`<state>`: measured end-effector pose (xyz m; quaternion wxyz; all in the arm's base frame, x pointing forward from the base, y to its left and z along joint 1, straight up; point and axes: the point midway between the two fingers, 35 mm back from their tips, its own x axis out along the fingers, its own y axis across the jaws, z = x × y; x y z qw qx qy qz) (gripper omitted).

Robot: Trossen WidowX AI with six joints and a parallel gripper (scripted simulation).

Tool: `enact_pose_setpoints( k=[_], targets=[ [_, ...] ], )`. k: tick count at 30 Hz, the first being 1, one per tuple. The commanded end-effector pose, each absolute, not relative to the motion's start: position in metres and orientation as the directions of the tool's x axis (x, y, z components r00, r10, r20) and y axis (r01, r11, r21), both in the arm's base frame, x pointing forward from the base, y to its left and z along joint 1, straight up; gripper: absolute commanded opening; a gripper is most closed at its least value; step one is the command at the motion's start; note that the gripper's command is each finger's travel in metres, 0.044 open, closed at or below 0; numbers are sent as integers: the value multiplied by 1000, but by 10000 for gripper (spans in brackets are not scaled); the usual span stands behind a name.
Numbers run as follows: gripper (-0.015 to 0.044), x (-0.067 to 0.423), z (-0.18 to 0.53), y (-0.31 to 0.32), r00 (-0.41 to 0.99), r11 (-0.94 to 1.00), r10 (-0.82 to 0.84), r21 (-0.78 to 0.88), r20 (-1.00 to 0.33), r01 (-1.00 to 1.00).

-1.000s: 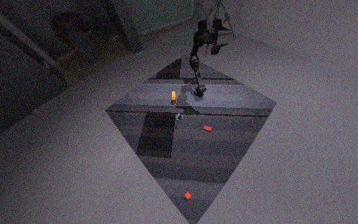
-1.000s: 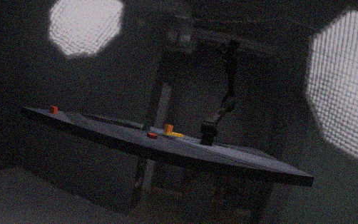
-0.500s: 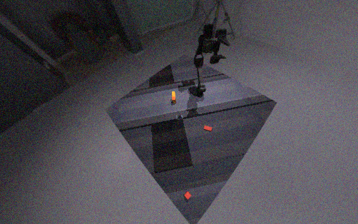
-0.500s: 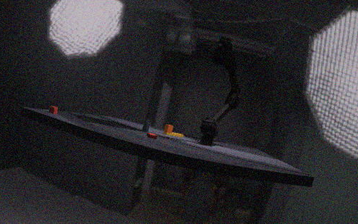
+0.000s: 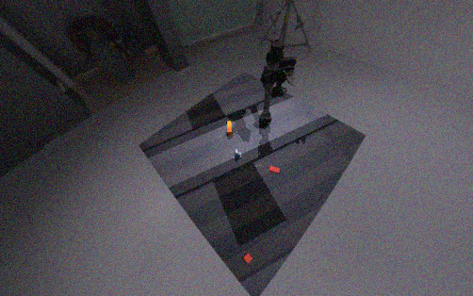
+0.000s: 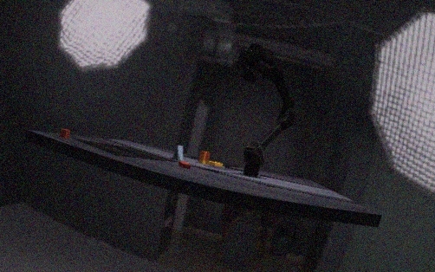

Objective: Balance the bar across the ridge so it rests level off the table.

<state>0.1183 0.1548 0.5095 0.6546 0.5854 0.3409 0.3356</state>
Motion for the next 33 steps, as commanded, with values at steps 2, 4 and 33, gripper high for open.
enact_pose_setpoints(
  k=[2,4,33],
  targets=[
    [315,150,490,154,618,140,776,990,-126,26],
    [315,161,484,153,643,155,752,987,-147,45],
    [315,283,372,65,773,160,298,828,-560,537]
  ],
)
